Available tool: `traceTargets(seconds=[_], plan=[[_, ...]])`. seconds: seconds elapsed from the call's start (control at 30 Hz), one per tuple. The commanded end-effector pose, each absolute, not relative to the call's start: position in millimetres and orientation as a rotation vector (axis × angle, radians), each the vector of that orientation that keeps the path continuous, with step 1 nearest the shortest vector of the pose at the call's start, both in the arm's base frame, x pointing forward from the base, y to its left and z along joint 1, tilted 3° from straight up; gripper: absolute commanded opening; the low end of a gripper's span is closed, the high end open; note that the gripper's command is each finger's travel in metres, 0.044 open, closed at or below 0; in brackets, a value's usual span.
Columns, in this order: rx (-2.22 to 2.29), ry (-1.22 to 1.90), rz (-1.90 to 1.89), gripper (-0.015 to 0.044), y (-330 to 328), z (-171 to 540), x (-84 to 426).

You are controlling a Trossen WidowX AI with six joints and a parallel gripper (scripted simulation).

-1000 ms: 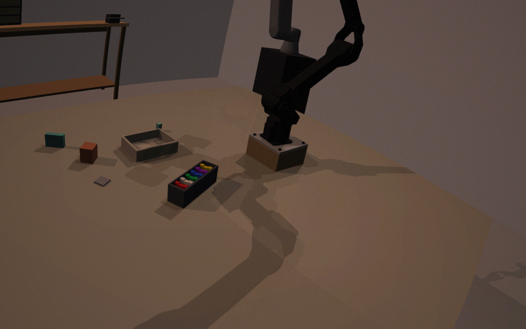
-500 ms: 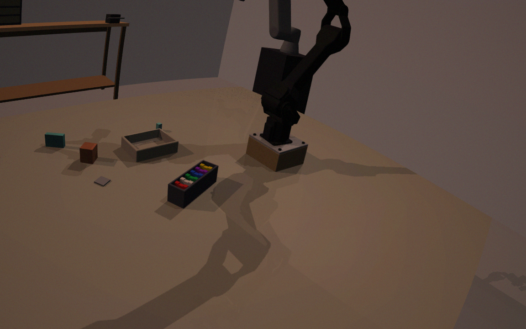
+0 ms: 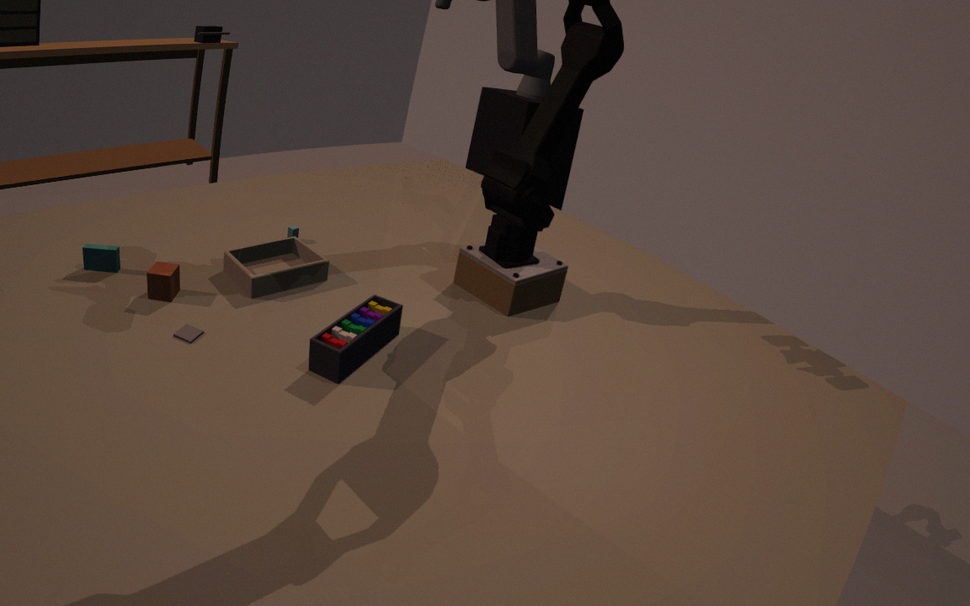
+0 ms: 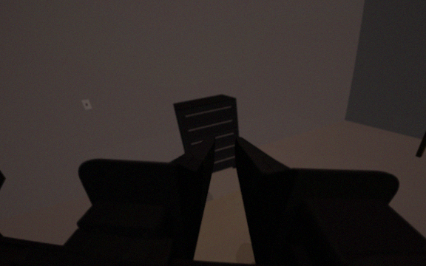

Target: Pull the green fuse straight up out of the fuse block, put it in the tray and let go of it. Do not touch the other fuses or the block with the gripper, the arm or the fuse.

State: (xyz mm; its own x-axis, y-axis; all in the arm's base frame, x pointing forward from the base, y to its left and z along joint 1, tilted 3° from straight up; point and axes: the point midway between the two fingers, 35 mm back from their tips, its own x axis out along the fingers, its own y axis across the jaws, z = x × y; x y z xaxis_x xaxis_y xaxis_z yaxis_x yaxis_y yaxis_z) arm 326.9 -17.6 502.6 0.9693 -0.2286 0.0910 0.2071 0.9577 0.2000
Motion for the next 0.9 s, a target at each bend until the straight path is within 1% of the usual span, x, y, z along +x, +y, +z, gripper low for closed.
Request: traceTargets(seconds=[0.0, 0.23, 0.43, 0.63, 0.8, 0.87], plan=[[0.296, 0.095, -0.173, 0.0074, 2.6, 437.1, 362.0], [0.461, 0.413, -0.168, 0.0074, 30.0, 337.8, 388.1], [0.602, 0.709, -0.235, 0.0074, 52.3, 248.7, 386.4], [0.731, 1.022, -0.392, 0.0074, 69.8, 161.4, 358.8], [0.815, 1.282, -0.615, 0.0074, 79.5, 96.4, 315.2], [0.831, 1.351, -0.694, 0.0074, 85.2, 80.9, 299.1]])
